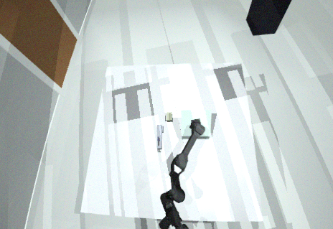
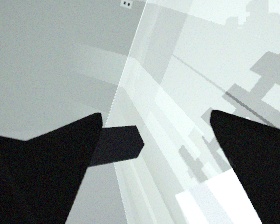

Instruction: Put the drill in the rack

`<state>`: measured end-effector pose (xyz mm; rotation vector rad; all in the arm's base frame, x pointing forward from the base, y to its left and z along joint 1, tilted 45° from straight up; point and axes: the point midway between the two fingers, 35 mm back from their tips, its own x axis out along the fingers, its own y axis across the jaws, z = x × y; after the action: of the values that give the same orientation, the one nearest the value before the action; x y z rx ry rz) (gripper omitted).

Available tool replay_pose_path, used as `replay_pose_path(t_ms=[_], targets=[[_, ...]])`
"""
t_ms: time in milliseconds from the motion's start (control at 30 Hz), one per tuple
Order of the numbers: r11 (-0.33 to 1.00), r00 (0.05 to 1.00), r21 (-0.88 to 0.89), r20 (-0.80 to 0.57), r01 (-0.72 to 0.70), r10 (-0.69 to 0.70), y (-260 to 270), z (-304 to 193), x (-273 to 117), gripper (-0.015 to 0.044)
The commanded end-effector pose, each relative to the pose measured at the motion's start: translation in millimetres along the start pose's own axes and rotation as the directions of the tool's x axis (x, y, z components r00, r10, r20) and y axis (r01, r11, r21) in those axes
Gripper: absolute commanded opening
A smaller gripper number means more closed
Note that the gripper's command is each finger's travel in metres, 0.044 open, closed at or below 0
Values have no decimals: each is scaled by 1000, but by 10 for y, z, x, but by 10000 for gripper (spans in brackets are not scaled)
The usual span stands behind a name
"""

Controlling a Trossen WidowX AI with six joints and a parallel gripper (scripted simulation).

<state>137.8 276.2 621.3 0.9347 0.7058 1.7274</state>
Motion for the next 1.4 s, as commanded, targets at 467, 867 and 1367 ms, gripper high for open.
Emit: replay_pose_path(t_ms=[467,867,1367], targets=[[983,986,-135,93,-128,141,601,-104,-63,6],[879,880,-122,71,-461,470,1686,-665,-375,0],[444,443,-33,41,-895,896,2950,-1275,-1853,0]])
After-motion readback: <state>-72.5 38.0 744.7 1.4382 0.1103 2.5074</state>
